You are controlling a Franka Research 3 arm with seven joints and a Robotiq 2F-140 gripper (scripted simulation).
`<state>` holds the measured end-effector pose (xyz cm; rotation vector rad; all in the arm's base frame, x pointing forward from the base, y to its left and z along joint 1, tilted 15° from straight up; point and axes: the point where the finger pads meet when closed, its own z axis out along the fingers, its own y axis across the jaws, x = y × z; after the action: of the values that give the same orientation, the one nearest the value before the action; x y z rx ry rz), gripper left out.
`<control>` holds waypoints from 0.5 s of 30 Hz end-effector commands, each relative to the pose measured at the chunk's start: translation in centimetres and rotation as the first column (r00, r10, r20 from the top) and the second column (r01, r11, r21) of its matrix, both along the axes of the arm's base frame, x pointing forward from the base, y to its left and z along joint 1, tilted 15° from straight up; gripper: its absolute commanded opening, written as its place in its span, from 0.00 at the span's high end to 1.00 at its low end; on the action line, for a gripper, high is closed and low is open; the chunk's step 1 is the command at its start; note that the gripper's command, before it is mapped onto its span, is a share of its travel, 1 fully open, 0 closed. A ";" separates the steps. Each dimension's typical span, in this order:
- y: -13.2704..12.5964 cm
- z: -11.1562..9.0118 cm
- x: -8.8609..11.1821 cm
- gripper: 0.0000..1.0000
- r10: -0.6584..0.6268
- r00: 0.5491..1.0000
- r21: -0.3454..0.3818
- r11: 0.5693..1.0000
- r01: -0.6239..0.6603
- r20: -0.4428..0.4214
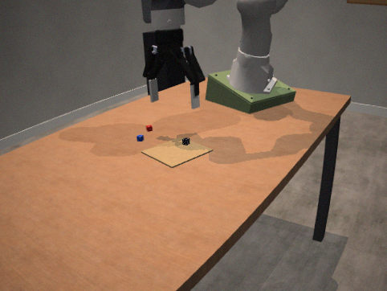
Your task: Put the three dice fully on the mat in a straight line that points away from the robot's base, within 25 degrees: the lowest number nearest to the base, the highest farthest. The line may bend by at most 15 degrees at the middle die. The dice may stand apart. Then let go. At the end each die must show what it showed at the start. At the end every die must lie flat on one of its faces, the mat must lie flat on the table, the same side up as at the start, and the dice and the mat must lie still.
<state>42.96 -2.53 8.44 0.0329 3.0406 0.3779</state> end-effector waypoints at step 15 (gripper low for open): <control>-12.9 -5.1 -3.3 0.00 -0.449 0.886 0.019 0.891 0.454 -0.117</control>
<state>39.51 -14.51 3.87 0.6616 3.0075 0.3923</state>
